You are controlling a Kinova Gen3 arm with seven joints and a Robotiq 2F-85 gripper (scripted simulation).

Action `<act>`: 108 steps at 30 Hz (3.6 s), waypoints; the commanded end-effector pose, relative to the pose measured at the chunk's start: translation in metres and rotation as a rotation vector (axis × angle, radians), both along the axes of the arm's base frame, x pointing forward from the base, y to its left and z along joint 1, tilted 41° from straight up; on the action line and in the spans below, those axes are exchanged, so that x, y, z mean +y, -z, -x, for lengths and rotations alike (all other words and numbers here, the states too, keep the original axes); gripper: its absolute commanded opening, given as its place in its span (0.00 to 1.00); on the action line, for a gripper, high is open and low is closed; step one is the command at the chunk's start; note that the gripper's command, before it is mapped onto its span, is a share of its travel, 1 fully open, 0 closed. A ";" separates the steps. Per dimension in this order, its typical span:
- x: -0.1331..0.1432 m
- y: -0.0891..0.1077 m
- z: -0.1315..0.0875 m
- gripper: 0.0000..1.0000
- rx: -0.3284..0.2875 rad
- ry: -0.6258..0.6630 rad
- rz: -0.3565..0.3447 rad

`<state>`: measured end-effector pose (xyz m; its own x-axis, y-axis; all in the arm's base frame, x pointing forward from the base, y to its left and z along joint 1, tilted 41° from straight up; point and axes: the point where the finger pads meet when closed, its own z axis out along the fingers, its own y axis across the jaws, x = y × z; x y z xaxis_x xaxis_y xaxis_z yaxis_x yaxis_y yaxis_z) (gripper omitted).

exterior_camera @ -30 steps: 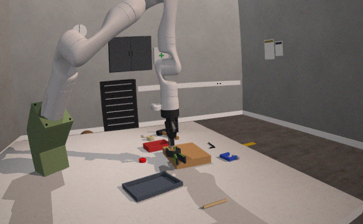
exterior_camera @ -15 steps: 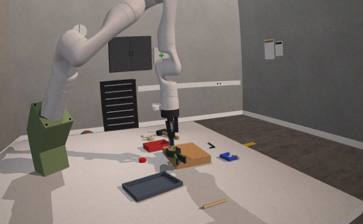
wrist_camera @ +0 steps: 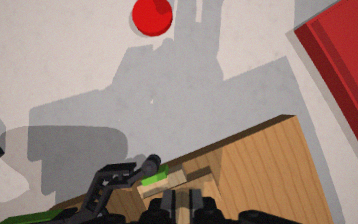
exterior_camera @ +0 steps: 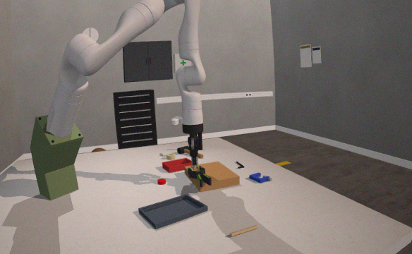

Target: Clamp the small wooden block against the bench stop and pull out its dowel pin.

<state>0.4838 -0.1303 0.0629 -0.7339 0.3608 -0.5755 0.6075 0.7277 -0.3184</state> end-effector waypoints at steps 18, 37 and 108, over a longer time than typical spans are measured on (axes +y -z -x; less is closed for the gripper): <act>0.002 -0.001 -0.002 0.10 -0.137 0.162 -0.070; 0.002 -0.001 -0.002 0.10 -0.161 0.193 -0.083; 0.003 -0.002 -0.002 0.10 0.332 -0.445 0.176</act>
